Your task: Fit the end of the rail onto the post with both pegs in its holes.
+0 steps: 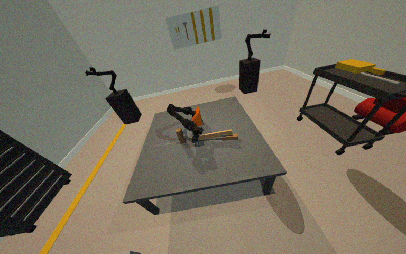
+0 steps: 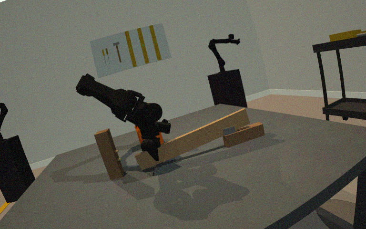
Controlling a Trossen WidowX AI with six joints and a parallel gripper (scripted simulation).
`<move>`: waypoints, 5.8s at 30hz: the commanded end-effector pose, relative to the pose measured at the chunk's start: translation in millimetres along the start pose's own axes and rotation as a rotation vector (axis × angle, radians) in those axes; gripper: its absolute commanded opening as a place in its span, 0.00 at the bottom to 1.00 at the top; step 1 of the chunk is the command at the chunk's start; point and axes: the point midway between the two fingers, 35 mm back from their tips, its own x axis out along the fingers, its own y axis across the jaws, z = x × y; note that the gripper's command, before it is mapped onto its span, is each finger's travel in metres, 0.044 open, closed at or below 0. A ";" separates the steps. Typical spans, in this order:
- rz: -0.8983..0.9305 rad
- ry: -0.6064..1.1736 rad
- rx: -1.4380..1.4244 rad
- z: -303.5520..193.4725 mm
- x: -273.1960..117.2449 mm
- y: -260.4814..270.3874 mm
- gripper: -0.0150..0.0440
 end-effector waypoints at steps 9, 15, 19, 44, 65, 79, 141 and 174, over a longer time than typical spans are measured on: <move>-0.001 -0.004 -0.002 0.7 -7.7 -1.4 0.25; -0.001 -0.004 -0.002 0.7 -10.8 -1.8 0.25; -0.001 -0.004 -0.002 0.7 -12.8 -2.1 0.25; -0.001 -0.004 -0.002 0.8 -25.3 -2.8 0.25; -0.001 -0.005 -0.002 0.8 -35.9 -2.7 0.25; -0.001 -0.005 -0.002 0.8 -42.5 -2.7 0.25; -0.001 -0.005 -0.002 -2.4 -37.8 -0.6 0.25; -0.001 -0.004 -0.002 -12.4 -37.7 -0.8 0.25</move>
